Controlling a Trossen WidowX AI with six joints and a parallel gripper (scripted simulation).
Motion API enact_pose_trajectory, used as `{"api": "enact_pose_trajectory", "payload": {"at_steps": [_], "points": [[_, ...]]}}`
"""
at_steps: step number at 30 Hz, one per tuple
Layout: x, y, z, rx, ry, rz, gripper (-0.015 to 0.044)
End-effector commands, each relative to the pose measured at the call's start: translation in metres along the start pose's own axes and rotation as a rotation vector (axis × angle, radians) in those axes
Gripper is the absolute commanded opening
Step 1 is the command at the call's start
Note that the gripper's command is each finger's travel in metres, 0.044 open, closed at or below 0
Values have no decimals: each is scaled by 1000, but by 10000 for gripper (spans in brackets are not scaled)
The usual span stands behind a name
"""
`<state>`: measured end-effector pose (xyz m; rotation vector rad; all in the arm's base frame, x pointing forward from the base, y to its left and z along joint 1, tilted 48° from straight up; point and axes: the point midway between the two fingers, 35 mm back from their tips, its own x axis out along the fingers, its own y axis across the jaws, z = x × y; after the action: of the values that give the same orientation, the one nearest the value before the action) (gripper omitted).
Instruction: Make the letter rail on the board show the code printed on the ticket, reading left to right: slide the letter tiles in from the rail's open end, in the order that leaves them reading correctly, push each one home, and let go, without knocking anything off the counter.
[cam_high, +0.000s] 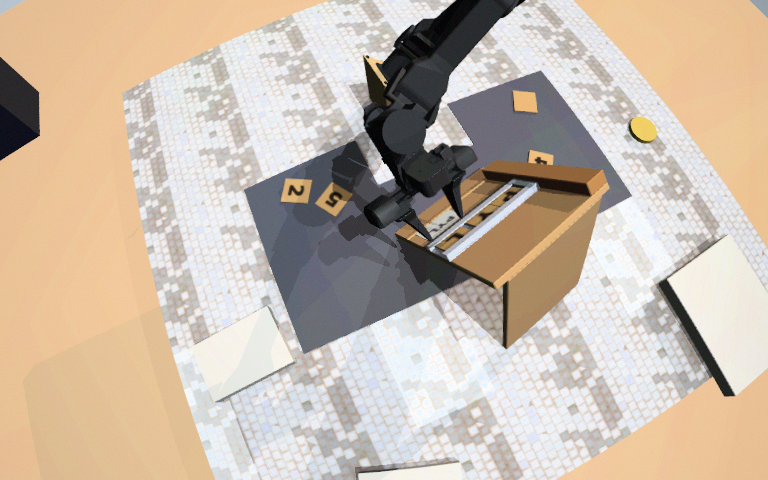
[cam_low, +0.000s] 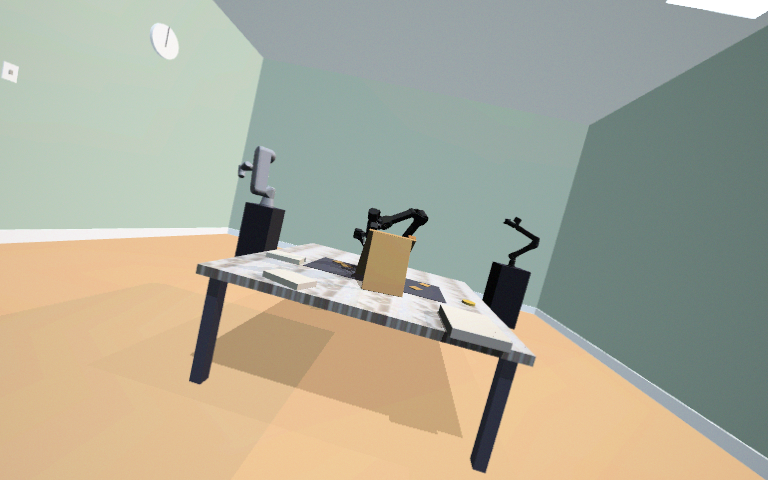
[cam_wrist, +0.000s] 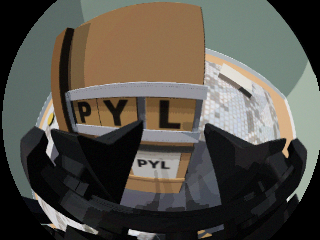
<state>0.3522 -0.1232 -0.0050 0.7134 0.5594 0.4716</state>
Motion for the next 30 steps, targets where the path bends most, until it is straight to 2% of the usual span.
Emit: {"api": "enact_pose_trajectory", "payload": {"at_steps": [1, 30], "points": [[-3, 0, 0, -6, -2, 5, 295], [-20, 0, 1, -7, -1, 4, 295]]}}
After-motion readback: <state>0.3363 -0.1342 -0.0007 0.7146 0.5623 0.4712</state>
